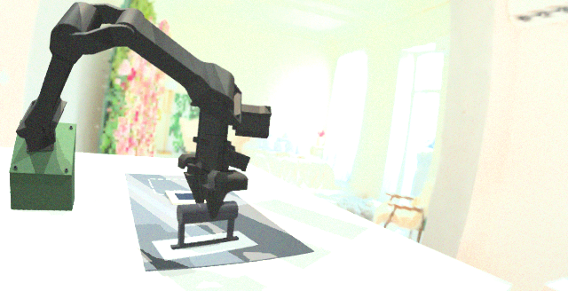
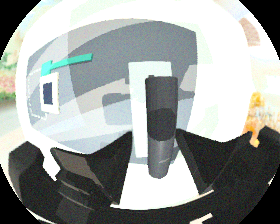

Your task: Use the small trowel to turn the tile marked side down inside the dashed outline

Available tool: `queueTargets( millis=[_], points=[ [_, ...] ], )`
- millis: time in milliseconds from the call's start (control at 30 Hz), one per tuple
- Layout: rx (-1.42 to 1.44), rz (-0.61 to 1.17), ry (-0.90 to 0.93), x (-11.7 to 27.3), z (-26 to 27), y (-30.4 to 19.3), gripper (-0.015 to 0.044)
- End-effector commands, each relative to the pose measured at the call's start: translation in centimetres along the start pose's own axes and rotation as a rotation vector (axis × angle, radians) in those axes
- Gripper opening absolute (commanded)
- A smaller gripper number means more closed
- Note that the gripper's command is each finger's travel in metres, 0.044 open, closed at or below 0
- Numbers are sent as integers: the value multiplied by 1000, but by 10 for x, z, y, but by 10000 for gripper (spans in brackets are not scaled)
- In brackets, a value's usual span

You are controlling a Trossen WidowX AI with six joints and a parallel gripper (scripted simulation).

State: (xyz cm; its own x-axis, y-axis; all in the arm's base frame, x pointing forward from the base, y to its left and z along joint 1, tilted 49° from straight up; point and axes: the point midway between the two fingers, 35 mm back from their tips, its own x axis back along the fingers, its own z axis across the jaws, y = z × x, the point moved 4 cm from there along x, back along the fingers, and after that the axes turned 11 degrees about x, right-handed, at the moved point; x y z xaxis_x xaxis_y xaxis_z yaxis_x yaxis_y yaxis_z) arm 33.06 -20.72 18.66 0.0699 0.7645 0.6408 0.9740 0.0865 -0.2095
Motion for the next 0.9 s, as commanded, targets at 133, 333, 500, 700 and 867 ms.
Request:
queueTargets(
  millis=[133, 333, 500, 700, 867],
  points=[
    [7, 3, 6, -3, 2, -1, 203],
    [7, 3, 6, -3, 2, -1, 163],
    [7, 3, 6, -3, 2, -1, 130],
    [7, 3, 6, -3, 2, -1, 130],
    [112, 3, 7, -3, 2, -1, 130]
  ],
)
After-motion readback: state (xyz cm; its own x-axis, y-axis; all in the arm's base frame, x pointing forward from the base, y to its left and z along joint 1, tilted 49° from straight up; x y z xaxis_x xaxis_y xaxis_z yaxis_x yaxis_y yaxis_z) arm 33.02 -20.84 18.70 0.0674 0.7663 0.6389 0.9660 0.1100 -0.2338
